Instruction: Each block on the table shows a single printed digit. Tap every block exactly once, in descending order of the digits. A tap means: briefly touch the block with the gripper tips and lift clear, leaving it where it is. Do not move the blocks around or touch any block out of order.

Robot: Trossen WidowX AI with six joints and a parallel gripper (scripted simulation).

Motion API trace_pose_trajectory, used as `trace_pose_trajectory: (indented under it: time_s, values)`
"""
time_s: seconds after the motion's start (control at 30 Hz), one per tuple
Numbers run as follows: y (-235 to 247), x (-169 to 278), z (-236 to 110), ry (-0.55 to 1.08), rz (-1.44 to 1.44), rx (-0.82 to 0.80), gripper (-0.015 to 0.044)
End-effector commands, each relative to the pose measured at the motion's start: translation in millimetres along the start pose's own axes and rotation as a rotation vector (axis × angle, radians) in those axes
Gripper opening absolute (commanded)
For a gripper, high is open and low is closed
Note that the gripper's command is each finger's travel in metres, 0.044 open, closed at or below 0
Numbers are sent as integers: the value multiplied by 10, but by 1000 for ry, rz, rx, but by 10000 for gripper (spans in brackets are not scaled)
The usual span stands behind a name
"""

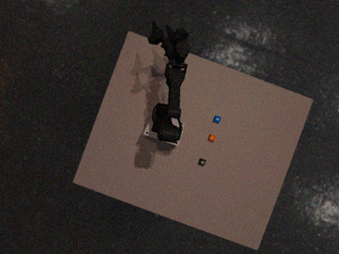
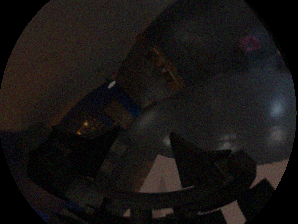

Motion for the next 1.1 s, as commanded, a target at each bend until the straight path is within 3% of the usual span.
trace_pose_trajectory:
  time_s: [0.0, 0.23, 0.47, 0.73, 1.07]
  values:
    - [-16, 2, 9, 4, -5, 11, 400]
    - [-762, 39, 174, 172, -151, 416, 400]
    - [-1617, -13, -80, 367, -179, 803, 400]
    - [-2353, -122, -803, 545, -67, 1152, 400]
    - [-2745, -214, -2113, 659, 215, 1471, 400]
Point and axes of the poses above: the point midway between the two fingers, 35 mm back from their tips, its own z axis out along the fingers, its own y axis across the jaws, x = y × z, the point moved 10 cm from there along -z, back along the fingers, and after that the axes turned 1 degree about -z, right-handed, at the moved point
